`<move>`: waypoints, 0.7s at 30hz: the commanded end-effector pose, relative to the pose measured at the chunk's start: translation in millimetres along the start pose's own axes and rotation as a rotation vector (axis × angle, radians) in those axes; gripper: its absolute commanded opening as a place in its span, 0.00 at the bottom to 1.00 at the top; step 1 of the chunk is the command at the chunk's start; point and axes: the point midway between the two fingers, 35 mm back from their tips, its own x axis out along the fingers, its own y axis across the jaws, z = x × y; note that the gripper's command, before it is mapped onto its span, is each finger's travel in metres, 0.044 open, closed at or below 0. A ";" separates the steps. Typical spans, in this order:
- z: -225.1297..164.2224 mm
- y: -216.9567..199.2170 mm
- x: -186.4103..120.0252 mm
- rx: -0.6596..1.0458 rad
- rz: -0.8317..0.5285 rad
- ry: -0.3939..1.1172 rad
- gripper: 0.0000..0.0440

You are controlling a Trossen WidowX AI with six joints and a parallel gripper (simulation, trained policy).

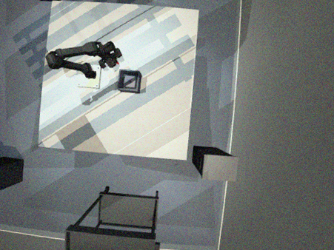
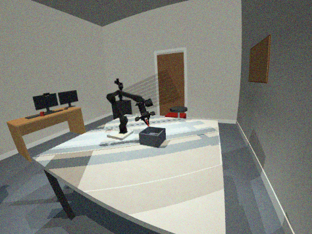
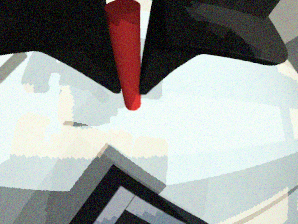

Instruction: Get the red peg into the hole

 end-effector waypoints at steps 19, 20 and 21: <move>90.3 26.5 -28.6 0.027 0.016 -0.160 0.00; 94.1 26.6 -28.3 0.031 0.014 -0.164 0.00; 97.8 26.6 -27.8 0.035 0.012 -0.168 0.00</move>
